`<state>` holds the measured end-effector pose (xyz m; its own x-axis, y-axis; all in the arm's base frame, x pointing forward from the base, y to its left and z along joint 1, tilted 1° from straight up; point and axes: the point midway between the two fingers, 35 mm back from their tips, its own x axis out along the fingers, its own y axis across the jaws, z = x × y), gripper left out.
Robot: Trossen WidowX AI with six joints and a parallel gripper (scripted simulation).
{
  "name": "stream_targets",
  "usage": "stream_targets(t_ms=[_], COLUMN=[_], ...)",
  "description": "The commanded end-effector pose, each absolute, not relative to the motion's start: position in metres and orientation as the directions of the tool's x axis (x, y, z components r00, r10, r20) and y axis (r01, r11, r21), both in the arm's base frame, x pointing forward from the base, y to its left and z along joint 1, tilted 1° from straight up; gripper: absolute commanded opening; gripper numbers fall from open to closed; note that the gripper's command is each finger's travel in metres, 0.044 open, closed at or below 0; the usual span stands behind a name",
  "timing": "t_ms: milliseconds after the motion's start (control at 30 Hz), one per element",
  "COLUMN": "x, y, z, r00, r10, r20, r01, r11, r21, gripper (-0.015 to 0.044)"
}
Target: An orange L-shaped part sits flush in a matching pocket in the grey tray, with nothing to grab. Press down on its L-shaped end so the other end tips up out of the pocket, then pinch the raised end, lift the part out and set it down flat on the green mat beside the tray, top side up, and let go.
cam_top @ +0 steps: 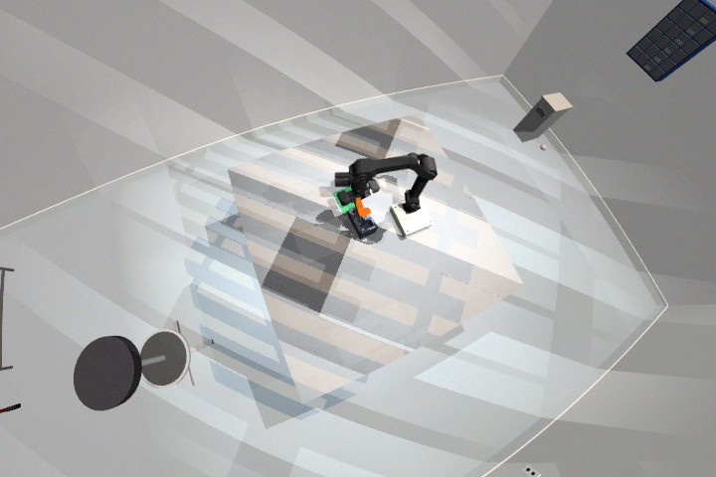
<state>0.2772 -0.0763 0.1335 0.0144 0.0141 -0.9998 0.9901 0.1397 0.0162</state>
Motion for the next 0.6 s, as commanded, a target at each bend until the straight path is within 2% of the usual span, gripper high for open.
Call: stream_targets(t_ms=[0, 567], x=[0.281, 0.287], y=[-0.094, -0.171], z=[0.134, 0.134], r00=[0.023, 0.023], r10=[0.013, 0.007], r20=[-1.0, -1.0], r01=[0.99, 0.99], r11=[0.142, 0.142], r21=[0.024, 0.024], gripper=[0.0, 0.0])
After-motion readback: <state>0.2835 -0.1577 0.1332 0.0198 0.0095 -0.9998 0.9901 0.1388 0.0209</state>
